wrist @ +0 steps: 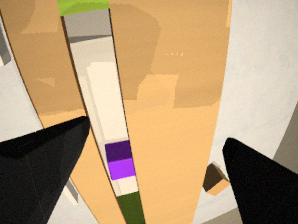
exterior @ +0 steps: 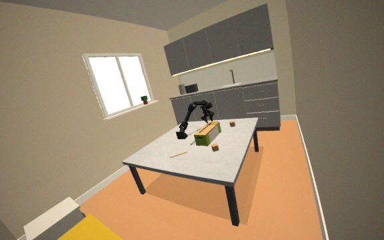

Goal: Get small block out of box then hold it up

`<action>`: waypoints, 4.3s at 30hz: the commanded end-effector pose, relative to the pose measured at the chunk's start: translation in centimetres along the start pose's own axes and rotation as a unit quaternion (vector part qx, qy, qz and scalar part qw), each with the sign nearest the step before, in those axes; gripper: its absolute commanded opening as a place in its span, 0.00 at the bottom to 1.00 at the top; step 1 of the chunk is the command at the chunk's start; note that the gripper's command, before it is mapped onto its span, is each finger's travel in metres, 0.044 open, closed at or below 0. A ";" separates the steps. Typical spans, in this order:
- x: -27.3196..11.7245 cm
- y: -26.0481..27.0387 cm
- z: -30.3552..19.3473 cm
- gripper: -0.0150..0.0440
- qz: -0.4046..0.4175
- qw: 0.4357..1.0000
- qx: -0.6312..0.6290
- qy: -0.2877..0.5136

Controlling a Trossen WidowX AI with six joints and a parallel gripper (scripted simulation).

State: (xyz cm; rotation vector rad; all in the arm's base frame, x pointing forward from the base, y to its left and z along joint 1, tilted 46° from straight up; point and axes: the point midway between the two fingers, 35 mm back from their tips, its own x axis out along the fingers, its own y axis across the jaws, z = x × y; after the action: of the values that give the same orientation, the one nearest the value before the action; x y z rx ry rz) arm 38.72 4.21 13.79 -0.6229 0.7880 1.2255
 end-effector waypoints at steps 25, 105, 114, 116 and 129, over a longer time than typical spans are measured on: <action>1.8 3.7 -15.2 0.93 0.146 0.968 -0.124 -0.161; 7.0 6.8 -8.9 0.93 0.161 0.966 -0.110 -0.172; 6.7 7.2 -7.2 0.93 0.161 0.966 -0.110 -0.172; 6.6 7.3 -6.8 0.93 0.161 0.966 -0.110 -0.172; 6.2 7.9 -4.3 0.93 0.162 0.965 -0.109 -0.173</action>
State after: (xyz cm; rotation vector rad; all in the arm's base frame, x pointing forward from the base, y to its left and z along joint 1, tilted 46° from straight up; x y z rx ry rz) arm 31.24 5.60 5.73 -0.4506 0.4751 1.6814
